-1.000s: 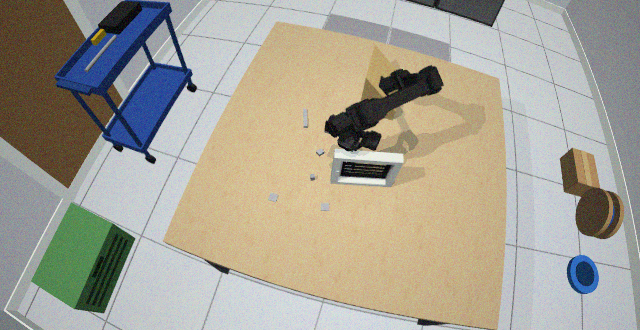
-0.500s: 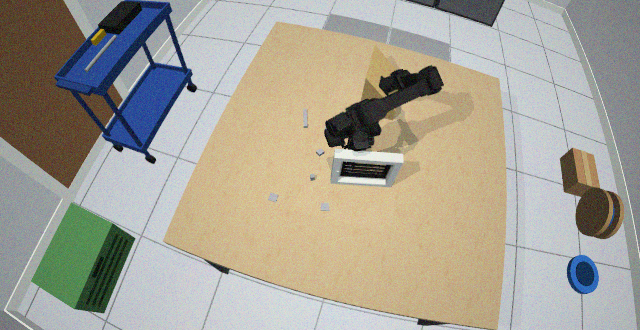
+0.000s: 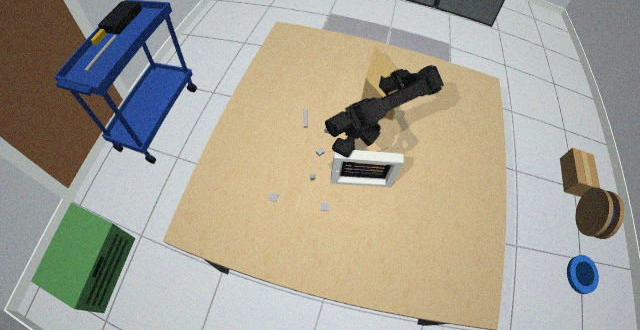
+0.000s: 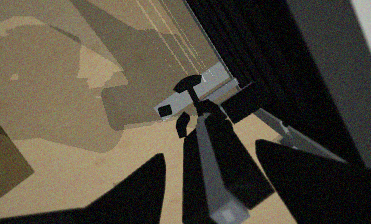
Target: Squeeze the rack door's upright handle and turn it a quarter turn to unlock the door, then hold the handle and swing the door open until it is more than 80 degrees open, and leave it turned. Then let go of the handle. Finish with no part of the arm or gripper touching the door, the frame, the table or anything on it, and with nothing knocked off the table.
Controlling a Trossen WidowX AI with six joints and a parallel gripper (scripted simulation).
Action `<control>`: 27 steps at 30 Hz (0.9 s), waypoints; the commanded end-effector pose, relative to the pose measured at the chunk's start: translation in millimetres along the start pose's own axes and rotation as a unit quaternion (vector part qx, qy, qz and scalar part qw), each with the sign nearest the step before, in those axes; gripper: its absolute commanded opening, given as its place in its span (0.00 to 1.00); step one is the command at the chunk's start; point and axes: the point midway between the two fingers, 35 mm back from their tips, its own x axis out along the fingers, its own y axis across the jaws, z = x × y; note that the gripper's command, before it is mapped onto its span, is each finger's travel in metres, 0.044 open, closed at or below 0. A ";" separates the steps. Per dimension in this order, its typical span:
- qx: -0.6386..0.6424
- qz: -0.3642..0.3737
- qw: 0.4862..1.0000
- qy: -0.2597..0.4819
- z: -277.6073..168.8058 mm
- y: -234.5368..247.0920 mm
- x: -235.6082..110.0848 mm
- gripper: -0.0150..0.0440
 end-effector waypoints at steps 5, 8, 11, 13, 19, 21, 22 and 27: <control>-0.205 -0.002 0.979 -0.002 2.0 -1.0 0.5 0.73; -0.278 -0.002 0.961 -0.002 2.0 -1.0 0.5 0.73; -0.313 -0.002 0.950 -0.002 2.0 -1.0 0.5 0.73; -0.313 -0.002 0.950 -0.002 2.0 -1.0 0.5 0.73; -0.313 -0.002 0.950 -0.002 2.0 -1.0 0.5 0.73; -0.313 -0.002 0.950 -0.002 2.0 -1.0 0.5 0.71; -0.313 -0.002 0.950 -0.002 2.0 -1.0 0.5 0.70; -0.313 -0.002 0.950 -0.002 2.0 -1.0 0.5 0.64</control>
